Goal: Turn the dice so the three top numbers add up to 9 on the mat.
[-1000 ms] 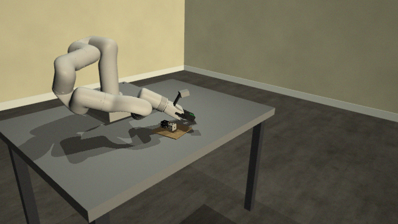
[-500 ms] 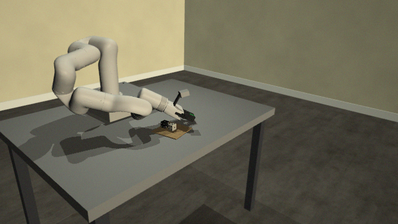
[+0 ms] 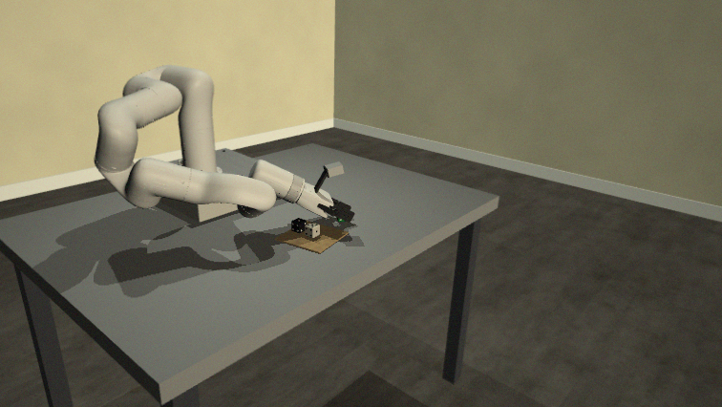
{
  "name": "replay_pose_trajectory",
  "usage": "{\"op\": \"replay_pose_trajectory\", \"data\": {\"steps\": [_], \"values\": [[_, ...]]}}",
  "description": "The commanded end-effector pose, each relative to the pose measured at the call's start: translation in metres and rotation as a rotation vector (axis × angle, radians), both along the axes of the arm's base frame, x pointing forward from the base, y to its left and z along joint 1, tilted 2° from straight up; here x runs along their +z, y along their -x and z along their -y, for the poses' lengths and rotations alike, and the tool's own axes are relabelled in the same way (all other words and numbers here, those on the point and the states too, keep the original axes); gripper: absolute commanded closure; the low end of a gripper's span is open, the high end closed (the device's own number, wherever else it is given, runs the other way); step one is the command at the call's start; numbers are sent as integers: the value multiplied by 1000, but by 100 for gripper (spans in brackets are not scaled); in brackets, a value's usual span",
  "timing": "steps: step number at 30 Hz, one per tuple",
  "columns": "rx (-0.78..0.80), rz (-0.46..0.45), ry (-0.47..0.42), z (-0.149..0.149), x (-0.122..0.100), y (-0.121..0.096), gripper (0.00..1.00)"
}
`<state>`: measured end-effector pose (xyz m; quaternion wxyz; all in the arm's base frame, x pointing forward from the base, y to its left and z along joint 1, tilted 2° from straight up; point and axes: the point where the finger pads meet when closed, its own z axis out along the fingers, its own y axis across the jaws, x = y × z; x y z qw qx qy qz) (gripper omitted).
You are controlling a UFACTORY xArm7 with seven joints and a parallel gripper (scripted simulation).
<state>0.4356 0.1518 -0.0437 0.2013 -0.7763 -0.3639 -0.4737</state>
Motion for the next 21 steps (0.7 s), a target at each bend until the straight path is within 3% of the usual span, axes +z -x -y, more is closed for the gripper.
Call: {"op": "replay_pose_trajectory", "data": {"steps": [1, 2, 21], "values": [[1, 3, -1, 0, 2, 0, 57], [1, 3, -1, 0, 2, 0, 53], [1, 3, -1, 0, 2, 0, 53]]}}
